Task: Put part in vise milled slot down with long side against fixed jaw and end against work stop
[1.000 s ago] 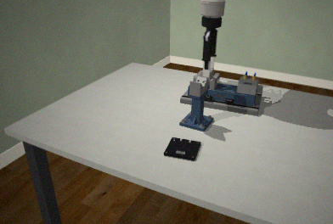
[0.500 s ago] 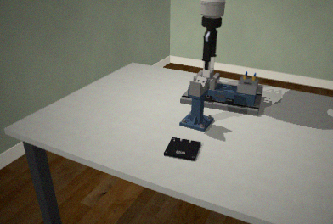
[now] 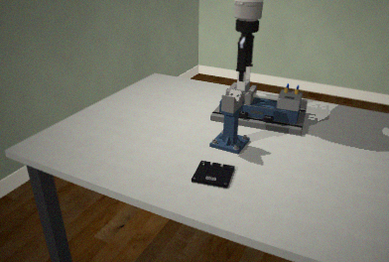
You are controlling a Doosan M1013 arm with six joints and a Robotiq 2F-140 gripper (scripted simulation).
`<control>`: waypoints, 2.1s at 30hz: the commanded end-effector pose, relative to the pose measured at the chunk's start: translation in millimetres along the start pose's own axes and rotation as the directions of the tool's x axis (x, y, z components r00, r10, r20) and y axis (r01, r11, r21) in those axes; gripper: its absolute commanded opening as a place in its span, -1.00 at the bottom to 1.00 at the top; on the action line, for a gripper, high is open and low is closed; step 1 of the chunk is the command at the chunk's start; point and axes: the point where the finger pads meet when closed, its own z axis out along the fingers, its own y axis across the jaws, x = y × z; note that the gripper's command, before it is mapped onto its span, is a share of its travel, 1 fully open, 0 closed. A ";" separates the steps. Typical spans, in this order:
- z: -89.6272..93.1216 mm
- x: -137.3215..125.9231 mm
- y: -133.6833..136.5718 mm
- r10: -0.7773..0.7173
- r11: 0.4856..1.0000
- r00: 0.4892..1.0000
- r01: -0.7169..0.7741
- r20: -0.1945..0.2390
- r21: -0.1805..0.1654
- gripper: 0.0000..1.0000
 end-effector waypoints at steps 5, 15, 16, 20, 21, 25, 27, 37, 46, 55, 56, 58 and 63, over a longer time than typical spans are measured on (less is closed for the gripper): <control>2.0 -0.7 -2.1 0.005 1.000 1.000 -0.005 0.002 -0.001 -1.00; 2.0 -0.7 -2.1 0.005 1.000 1.000 -0.005 0.002 -0.001 -1.00; 2.0 -0.7 -2.1 0.005 1.000 1.000 -0.005 0.002 -0.001 -1.00; 2.0 -0.7 -2.1 0.005 1.000 1.000 -0.005 0.002 -0.001 -0.06; 2.0 -0.7 -2.1 0.005 1.000 1.000 -0.005 0.002 -0.001 -0.06; 2.0 -0.7 -2.1 0.005 1.000 1.000 -0.005 0.002 -0.001 -0.06; 2.0 -0.7 -2.1 0.005 1.000 1.000 -0.005 0.002 -0.001 -0.06; 2.0 -0.7 -2.1 0.005 1.000 1.000 -0.005 0.002 -0.001 -0.06; 2.0 -0.7 -2.1 0.005 1.000 1.000 -0.005 0.002 -0.001 -0.06; 1.8 -0.7 -2.1 0.005 1.000 1.000 -0.005 0.002 -0.001 -0.06; 1.5 -0.7 -2.1 0.005 1.000 1.000 -0.005 0.002 -0.001 -0.06; 0.6 -0.7 -2.1 0.005 1.000 1.000 -0.005 0.002 -0.001 -0.06; -3.5 -0.7 -2.1 0.005 1.000 1.000 -0.005 0.002 -0.001 -0.06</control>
